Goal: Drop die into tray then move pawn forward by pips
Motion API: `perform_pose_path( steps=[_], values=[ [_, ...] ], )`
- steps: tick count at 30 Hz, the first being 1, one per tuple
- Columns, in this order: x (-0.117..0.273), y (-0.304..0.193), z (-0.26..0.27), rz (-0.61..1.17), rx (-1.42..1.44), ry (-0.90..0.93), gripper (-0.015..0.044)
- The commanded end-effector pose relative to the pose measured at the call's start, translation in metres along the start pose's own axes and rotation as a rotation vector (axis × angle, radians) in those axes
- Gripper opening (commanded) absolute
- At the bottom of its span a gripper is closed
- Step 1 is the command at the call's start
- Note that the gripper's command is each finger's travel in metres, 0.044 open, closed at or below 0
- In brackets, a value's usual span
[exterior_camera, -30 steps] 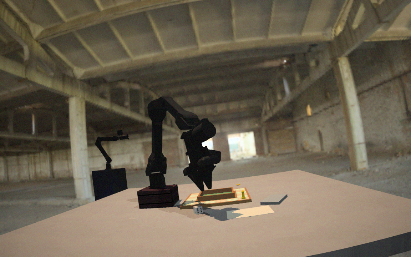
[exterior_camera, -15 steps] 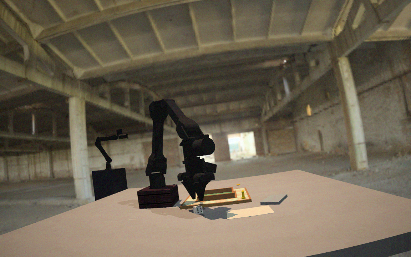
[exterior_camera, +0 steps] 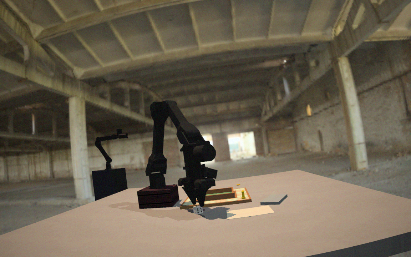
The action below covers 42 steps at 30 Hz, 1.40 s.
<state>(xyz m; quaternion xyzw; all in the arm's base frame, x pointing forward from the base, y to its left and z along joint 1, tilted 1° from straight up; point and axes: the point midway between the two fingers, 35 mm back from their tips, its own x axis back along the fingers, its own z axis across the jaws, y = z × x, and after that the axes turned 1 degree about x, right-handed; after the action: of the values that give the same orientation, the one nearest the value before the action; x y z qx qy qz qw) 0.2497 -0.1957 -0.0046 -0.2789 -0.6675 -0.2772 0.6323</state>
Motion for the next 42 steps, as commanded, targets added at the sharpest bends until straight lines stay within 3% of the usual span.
perform_pose_path(
  steps=[1,9,14,23,25,27,42],
  values=[
    [-0.010,-0.001,0.004,0.005,0.003,0.013,0.0275],
    [-0.021,-0.001,0.004,0.005,0.003,0.014,0.0275],
    [-0.021,-0.001,0.004,0.005,0.003,0.014,0.0144],
    [-0.021,-0.001,0.004,0.005,0.003,0.014,0.0084],
    [-0.019,-0.001,0.004,0.005,0.003,0.013,0.0031],
    [-0.010,-0.002,0.002,0.005,0.003,0.013,0.0000],
    [0.101,-0.008,0.000,0.006,0.003,0.013,0.0000]
  ],
)
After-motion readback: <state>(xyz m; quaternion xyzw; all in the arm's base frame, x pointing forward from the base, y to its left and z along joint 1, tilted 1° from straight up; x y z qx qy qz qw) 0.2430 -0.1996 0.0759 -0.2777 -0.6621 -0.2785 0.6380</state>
